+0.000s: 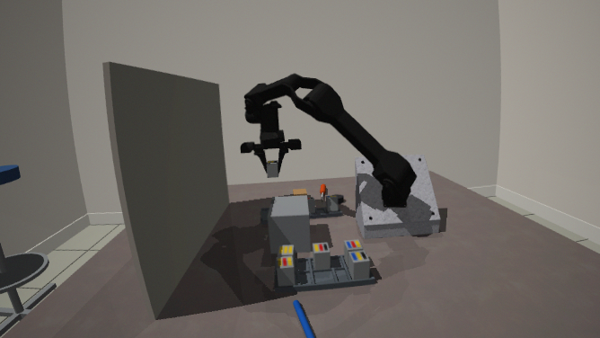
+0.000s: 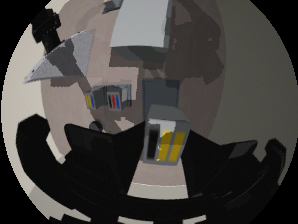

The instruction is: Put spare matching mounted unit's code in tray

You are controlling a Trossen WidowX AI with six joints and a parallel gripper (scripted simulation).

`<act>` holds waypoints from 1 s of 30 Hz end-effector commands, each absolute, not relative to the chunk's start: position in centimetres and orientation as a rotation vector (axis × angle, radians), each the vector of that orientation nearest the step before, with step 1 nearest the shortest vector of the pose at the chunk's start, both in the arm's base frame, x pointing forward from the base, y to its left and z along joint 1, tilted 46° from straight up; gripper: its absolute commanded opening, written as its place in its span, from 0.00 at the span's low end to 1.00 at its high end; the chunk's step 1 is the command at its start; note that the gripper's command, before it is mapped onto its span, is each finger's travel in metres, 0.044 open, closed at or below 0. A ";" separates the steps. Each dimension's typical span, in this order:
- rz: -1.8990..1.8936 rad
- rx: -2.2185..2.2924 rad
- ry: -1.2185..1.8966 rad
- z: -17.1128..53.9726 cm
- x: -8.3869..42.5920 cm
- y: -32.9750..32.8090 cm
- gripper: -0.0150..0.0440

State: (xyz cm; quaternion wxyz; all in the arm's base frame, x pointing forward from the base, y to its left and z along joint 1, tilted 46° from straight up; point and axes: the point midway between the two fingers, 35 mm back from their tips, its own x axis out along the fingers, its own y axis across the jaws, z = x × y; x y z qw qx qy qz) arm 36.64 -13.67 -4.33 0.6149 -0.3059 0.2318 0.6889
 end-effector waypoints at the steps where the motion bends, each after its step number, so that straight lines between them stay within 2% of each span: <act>1: 1.586 -0.721 0.532 -4.5 36.8 -13.9 0.25; 30: 1.585 -0.722 0.533 -6.4 37.1 -12.2 0.25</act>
